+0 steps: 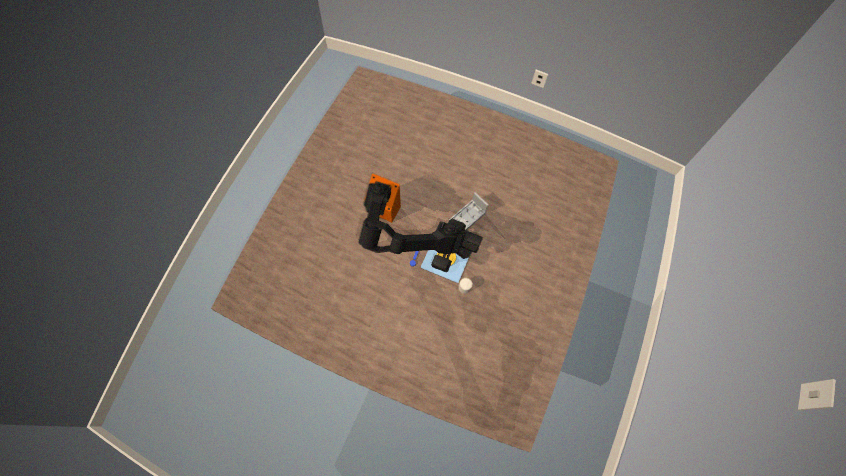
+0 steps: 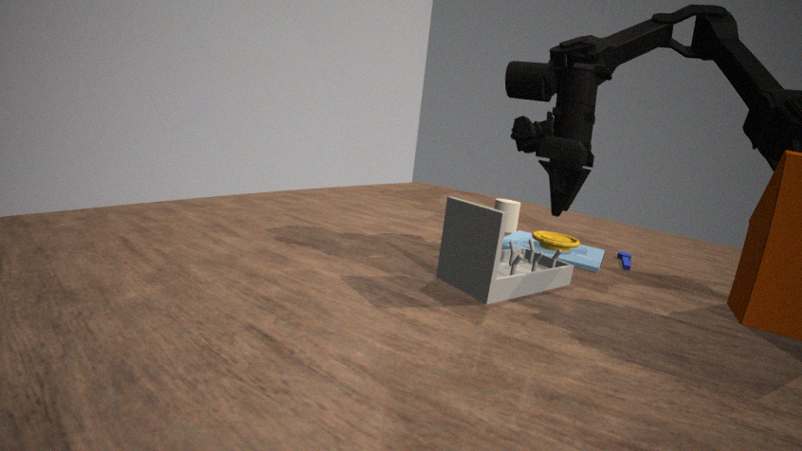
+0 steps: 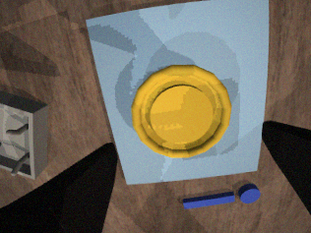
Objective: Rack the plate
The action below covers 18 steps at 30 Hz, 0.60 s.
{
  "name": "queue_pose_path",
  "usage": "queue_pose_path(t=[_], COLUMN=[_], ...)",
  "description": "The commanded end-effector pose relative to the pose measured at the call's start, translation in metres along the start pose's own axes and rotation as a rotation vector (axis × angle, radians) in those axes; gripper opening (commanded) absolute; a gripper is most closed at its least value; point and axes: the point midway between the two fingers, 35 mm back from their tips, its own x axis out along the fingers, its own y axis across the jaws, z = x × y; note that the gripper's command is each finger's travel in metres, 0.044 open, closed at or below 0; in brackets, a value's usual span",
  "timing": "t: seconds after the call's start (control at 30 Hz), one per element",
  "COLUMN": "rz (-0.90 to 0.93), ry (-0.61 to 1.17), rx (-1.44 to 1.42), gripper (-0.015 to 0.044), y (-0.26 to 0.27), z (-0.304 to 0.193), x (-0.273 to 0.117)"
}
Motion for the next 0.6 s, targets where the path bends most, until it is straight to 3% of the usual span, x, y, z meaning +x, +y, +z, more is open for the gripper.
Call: queue_pose_path(t=[0.0, 0.57], rz=[-0.003, -0.005], ry=[0.006, 0.006], rx=[-0.006, -0.006], gripper=[0.04, 0.04], y=[0.0, 0.0], z=[-0.001, -0.001], x=[0.009, 0.036])
